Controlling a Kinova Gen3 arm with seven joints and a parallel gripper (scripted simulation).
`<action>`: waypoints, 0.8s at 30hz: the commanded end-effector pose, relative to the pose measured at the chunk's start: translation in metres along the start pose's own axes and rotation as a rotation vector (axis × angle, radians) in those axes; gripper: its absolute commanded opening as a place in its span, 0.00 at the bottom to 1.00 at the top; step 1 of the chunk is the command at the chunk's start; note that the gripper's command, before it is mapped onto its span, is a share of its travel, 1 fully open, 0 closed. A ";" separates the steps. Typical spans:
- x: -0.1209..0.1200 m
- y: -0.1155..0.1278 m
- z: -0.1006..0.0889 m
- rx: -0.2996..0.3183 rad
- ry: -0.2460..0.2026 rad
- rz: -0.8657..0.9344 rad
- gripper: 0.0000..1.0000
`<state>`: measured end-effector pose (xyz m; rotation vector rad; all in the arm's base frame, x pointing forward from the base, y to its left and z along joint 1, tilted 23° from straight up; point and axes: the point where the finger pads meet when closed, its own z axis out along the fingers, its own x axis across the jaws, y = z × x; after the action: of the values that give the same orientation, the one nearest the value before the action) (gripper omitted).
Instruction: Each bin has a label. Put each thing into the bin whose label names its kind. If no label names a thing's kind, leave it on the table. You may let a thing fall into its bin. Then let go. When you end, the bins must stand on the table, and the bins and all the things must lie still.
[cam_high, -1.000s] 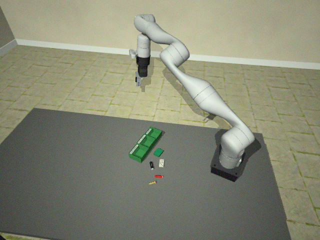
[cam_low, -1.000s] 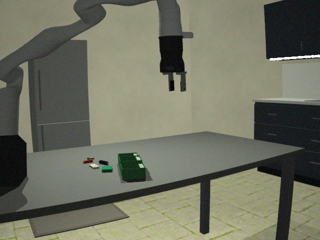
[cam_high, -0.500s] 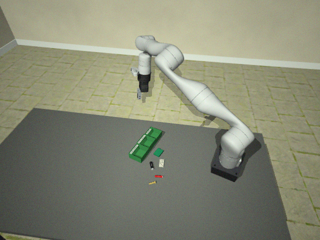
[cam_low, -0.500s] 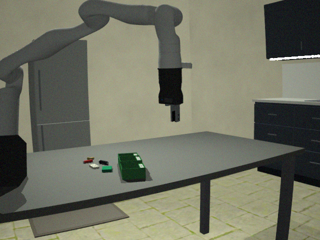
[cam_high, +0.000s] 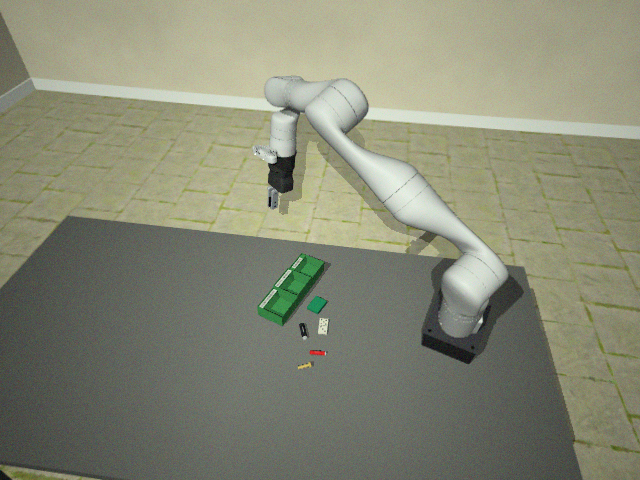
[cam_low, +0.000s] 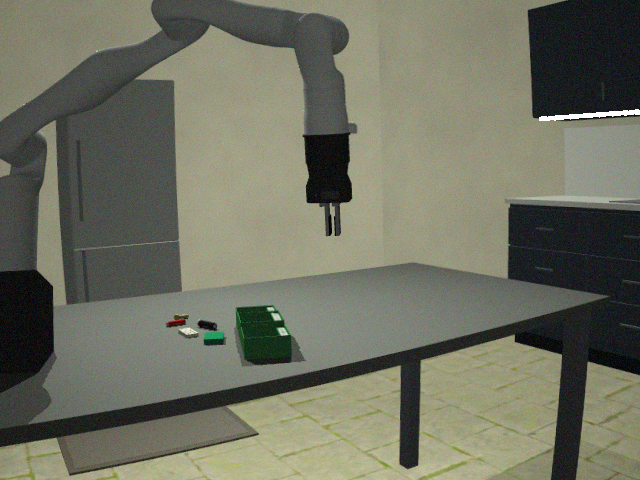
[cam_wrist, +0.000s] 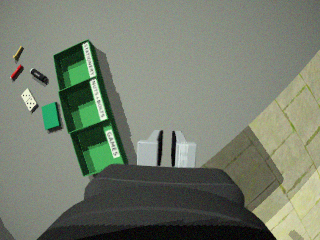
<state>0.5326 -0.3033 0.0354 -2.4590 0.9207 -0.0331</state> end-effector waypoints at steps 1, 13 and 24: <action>-0.007 -0.013 -0.009 0.001 0.017 -0.062 0.31; -0.048 -0.047 -0.007 0.000 0.020 -0.411 0.31; -0.099 -0.076 -0.003 -0.008 0.014 -0.784 0.31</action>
<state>0.5049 -0.2041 0.0755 -2.6606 -0.0217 -0.2820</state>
